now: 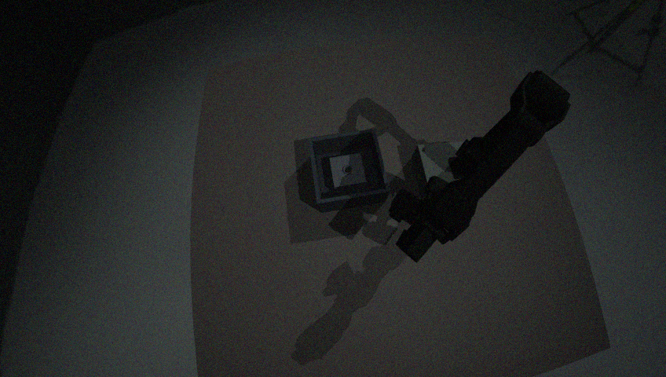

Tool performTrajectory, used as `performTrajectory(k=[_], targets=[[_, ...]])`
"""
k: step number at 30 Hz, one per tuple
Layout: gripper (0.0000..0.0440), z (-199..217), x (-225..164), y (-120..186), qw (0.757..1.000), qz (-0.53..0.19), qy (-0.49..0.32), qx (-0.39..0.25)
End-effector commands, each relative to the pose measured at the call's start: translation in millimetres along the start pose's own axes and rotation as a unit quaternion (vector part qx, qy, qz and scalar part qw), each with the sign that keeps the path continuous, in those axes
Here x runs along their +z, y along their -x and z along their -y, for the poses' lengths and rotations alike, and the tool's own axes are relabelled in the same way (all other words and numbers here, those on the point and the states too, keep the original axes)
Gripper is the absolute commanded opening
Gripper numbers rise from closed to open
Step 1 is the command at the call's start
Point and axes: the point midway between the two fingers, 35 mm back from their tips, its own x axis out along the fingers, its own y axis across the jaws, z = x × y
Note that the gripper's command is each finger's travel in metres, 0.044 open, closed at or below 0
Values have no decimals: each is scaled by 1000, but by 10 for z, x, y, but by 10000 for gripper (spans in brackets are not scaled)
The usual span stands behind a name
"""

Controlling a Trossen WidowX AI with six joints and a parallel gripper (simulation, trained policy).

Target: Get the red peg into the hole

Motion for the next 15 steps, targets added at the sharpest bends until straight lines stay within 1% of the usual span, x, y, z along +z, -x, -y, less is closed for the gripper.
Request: performTrajectory(k=[1,4,8,12,15], targets=[[440,-236,73,36,999,10,3,39],[440,-285,97,73,999,14,1,46],[427,-282,70,187,999,8,1,39],[440,-269,39,341,999,3,2,36],[440,-264,16,479,999,0,5,38]])
